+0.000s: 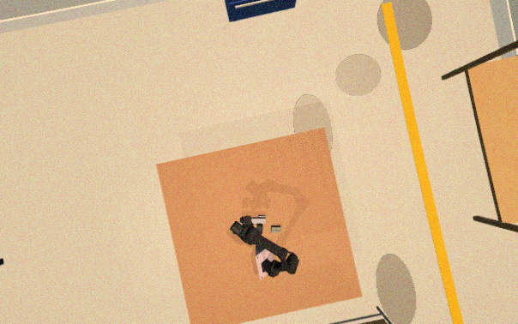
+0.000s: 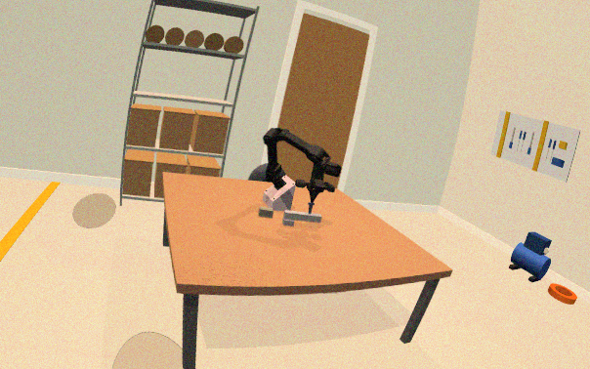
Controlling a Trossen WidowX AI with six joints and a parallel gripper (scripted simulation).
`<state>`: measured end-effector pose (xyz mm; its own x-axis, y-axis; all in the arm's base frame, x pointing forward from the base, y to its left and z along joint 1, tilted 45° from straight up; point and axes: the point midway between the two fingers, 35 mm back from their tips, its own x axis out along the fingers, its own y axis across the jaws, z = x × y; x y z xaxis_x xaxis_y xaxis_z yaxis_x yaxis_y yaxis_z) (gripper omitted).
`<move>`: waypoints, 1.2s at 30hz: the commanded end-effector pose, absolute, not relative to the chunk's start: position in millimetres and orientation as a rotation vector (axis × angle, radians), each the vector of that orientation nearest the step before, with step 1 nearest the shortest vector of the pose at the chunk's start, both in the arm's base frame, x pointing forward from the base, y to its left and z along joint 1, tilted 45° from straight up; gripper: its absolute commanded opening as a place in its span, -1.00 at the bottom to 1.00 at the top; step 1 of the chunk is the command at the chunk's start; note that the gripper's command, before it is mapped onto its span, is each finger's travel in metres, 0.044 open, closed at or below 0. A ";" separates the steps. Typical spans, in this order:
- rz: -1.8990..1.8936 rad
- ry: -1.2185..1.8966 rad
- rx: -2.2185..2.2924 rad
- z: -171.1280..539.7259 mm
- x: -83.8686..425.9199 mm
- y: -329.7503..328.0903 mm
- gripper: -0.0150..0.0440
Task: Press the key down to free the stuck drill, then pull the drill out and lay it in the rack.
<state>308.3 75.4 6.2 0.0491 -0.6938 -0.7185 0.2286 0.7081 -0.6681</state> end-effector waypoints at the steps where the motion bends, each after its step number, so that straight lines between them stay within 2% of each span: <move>1: -0.747 1.366 -0.433 -1.0 306.6 69.0 -0.49; 36: -0.747 1.366 -0.433 -9.5 300.3 61.4 -0.49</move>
<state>306.0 74.5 3.8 0.0758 -0.6911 -0.7188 0.2288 0.7137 -0.6621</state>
